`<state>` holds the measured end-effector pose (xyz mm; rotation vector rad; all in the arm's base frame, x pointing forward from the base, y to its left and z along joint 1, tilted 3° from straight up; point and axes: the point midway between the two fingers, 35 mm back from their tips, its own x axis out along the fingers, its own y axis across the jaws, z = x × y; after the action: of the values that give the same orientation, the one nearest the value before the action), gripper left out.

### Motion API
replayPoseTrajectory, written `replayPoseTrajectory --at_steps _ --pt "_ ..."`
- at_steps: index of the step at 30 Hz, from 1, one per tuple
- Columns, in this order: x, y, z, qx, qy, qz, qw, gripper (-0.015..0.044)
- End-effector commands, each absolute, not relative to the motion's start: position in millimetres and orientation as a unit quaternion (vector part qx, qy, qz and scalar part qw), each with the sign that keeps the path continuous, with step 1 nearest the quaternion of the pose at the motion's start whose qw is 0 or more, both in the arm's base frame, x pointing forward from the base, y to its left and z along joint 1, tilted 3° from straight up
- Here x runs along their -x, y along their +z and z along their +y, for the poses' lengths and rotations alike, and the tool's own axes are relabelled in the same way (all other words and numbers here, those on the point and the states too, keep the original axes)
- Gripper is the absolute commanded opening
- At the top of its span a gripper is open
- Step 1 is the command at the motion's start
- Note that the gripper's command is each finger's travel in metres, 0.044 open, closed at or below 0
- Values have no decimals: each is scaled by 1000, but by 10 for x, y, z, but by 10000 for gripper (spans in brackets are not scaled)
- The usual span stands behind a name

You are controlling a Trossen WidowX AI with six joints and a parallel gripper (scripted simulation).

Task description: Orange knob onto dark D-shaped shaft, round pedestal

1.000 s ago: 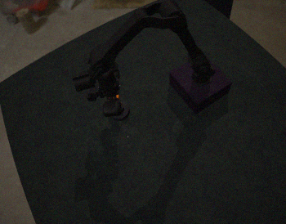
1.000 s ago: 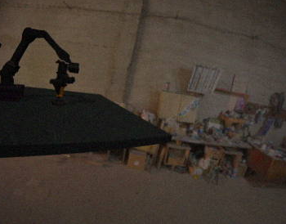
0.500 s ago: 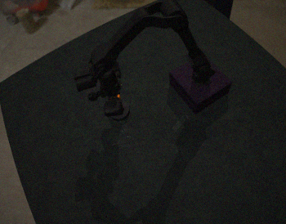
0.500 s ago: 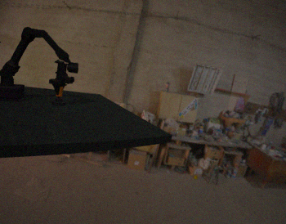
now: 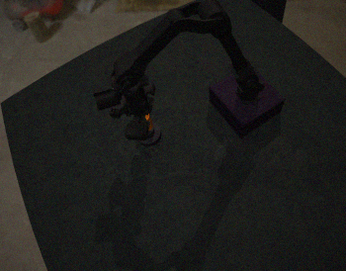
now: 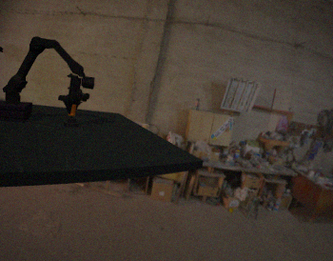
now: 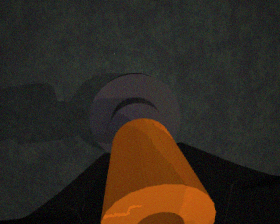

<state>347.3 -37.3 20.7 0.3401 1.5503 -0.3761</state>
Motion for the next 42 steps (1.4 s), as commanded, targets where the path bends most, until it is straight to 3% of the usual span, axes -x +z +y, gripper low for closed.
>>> replayPoseTrajectory --at_steps 1,31,42 --pt "-3508 217 -384 -160 -180 687 686 0" --pt "-3522 239 -385 -160 -180 687 686 0" --pt "-3477 219 -378 -231 -250 664 665 0"
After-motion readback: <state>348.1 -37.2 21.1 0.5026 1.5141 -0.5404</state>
